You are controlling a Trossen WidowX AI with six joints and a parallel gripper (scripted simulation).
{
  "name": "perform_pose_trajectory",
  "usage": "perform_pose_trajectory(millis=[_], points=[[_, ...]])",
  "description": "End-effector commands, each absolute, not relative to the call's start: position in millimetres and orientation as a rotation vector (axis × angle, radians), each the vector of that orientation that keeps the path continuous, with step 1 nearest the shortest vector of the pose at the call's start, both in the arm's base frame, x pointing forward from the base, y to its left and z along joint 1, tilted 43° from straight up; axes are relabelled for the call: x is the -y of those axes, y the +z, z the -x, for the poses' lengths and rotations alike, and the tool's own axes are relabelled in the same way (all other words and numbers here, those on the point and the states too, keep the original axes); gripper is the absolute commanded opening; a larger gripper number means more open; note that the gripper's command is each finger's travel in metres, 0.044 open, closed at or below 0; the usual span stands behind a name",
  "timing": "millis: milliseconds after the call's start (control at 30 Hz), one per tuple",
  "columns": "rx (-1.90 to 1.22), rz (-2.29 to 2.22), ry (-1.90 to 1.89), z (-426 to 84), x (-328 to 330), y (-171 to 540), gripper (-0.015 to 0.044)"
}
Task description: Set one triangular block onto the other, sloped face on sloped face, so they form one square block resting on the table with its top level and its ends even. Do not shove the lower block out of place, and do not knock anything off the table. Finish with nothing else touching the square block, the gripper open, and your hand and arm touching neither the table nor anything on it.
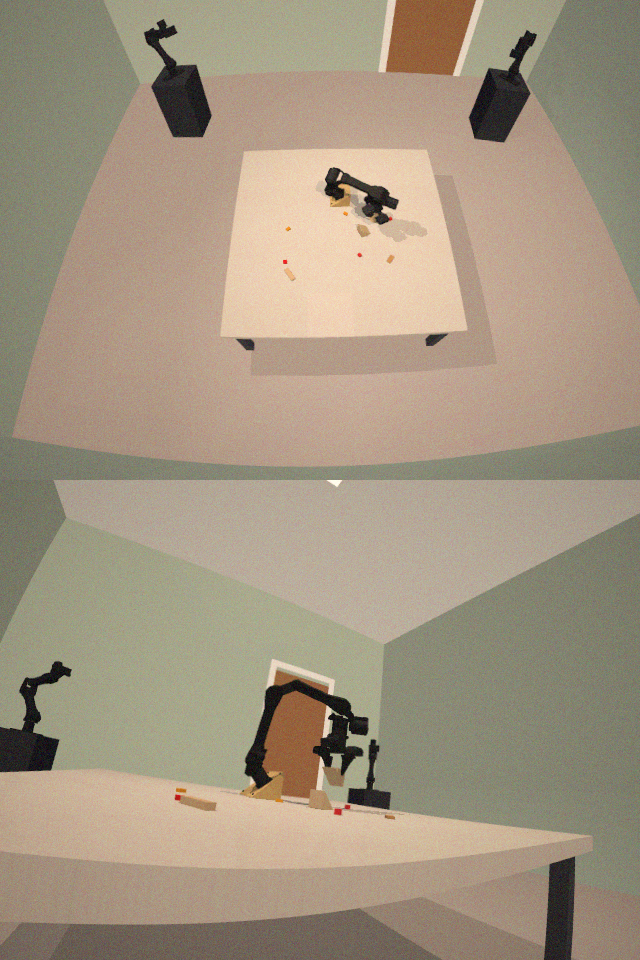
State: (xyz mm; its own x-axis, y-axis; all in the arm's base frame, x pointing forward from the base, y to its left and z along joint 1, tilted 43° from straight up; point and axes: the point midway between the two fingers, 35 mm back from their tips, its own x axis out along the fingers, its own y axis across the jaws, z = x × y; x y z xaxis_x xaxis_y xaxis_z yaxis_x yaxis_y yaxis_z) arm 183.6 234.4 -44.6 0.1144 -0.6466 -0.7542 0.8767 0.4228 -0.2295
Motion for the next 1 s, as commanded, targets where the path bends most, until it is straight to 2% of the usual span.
perform_pose_trajectory(millis=[0,567,967], points=[[-0.914,-0.306,-1.131,-188,-222,-49,0.0000],[-0.910,-0.304,-1.133,-203,-175,-70,0.0000],[-0.905,-0.306,-1.141,-204,-174,-69,0.0000]])
